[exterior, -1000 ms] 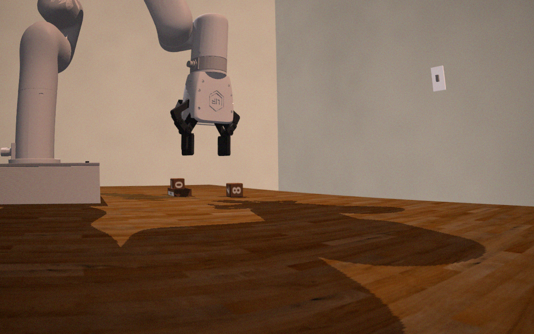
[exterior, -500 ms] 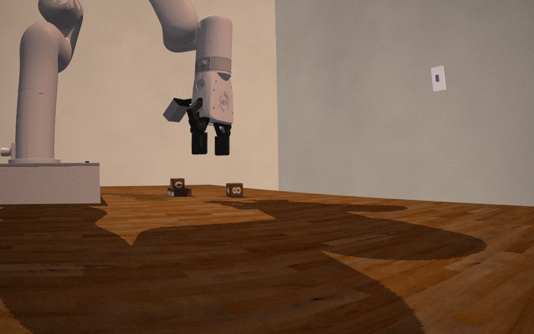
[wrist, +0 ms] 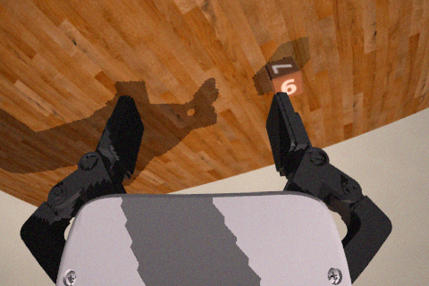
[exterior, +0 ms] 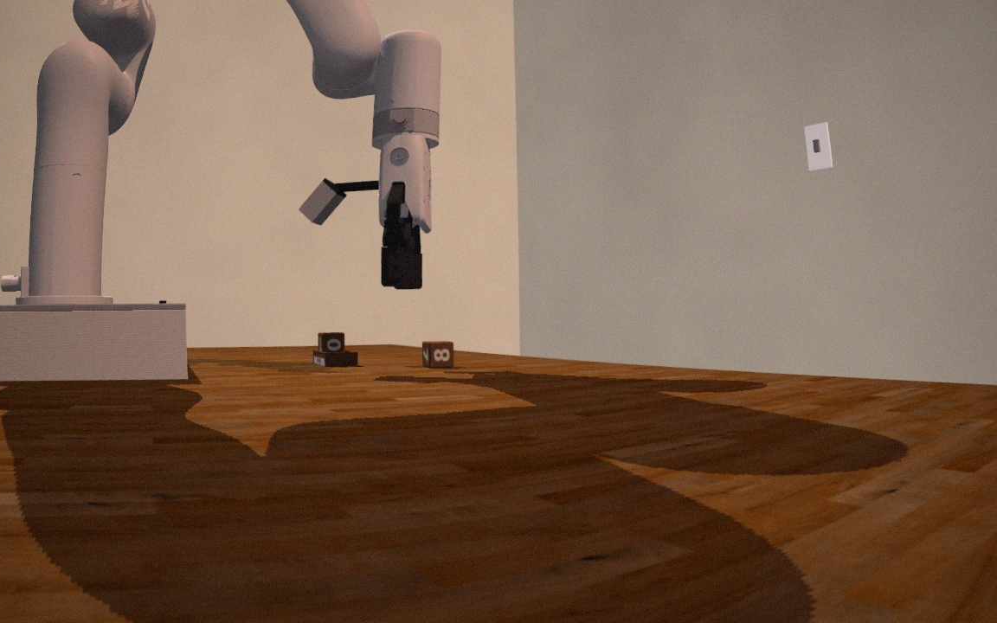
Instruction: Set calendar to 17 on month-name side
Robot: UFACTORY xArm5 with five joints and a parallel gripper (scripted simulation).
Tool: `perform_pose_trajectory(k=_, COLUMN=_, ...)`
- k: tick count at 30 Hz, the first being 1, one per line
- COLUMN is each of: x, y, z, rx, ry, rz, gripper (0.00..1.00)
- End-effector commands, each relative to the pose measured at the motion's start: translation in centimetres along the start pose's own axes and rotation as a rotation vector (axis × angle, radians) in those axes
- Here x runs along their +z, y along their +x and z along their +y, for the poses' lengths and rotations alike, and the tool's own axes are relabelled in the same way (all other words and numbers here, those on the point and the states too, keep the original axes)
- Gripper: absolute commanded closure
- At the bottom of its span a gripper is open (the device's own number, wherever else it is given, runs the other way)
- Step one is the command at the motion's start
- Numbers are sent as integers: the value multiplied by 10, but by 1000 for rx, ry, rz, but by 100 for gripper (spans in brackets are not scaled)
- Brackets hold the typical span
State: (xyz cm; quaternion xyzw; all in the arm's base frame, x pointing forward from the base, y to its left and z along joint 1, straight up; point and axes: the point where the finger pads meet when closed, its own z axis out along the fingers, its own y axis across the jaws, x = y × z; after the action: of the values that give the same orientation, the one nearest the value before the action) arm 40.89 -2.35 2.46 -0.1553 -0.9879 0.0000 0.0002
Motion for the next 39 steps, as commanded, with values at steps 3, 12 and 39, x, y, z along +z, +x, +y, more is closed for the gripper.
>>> perform_pose_trajectory(k=3, x=-2, y=-4, z=7, rx=-177, ry=0, rz=-1, gripper=0)
perform_pose_trajectory(k=12, x=-3, y=-9, z=17, rx=-436, ry=0, rz=-1, gripper=0)
perform_pose_trajectory(k=39, x=-5, y=-19, z=43, rx=-1073, ry=0, rz=-1, gripper=0)
